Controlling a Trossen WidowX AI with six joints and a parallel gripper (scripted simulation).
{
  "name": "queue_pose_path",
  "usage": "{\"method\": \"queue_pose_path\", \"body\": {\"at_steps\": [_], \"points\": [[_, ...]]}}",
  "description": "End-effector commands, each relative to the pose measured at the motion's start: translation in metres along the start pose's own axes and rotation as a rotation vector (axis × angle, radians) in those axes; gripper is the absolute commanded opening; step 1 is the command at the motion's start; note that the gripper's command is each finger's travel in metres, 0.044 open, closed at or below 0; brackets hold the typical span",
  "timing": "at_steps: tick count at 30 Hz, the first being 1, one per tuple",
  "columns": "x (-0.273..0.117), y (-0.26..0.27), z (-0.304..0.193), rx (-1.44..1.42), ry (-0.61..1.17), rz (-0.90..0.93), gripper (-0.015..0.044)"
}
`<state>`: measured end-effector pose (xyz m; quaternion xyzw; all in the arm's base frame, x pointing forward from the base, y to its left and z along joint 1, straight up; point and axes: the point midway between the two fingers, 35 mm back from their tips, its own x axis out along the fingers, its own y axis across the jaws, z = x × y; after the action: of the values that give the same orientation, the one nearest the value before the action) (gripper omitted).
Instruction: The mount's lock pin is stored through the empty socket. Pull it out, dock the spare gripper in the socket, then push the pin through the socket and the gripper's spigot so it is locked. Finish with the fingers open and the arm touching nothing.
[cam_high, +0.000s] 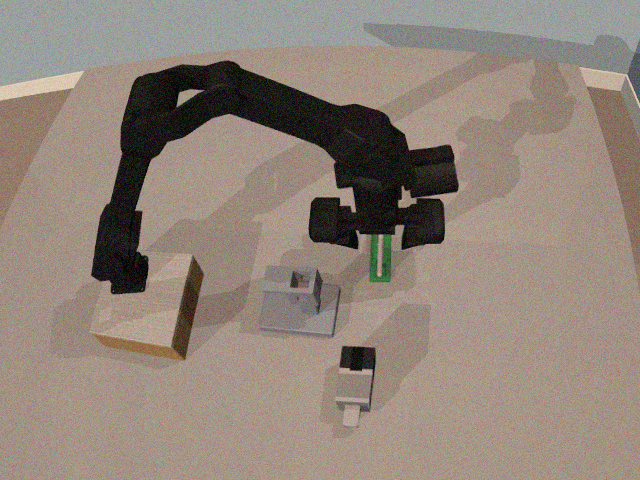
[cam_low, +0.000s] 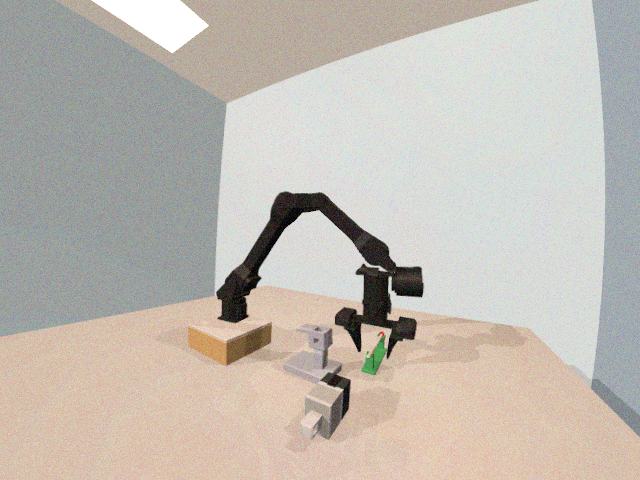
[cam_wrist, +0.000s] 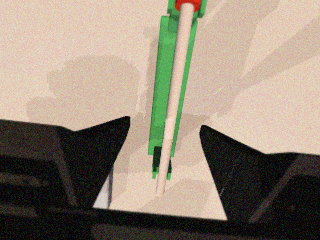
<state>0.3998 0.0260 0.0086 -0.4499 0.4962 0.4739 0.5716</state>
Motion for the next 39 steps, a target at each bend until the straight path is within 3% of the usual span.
{"method": "queue_pose_path", "body": {"at_steps": [1, 2, 39], "points": [[-0.011, -0.001, 0.001, 0.000, 0.000, -0.002, 0.0420], [-0.013, 0.000, 0.001, 0.000, 0.000, 0.002, 0.0440], [-0.099, 0.013, 0.007, 0.005, 0.009, 0.052, 0.0440]]}}
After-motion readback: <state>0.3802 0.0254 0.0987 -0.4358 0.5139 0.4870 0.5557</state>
